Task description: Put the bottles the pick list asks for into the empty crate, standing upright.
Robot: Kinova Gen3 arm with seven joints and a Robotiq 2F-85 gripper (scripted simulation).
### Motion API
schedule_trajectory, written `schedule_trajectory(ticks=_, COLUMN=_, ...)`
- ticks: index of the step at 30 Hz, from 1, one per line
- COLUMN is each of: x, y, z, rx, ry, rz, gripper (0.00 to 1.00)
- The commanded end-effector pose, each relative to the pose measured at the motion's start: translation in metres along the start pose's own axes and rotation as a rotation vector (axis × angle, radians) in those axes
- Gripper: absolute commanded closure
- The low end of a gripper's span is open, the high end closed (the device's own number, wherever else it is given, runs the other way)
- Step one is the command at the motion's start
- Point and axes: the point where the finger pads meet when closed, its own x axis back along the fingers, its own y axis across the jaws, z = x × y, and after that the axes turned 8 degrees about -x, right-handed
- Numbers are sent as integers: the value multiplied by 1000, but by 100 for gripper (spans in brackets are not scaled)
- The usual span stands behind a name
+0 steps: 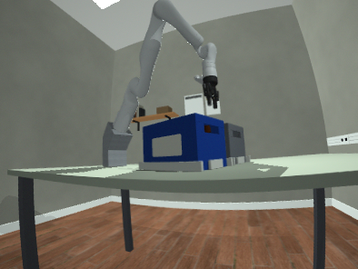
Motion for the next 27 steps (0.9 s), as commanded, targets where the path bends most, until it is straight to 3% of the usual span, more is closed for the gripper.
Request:
schedule_trajectory(ticks=1, x=5, y=-17, z=-3, rx=-91, ry=-10, rz=-3, gripper=33)
schedule_trajectory(ticks=27, x=28, y=-133, z=-23, rx=-91, ry=-10, rz=-3, gripper=33)
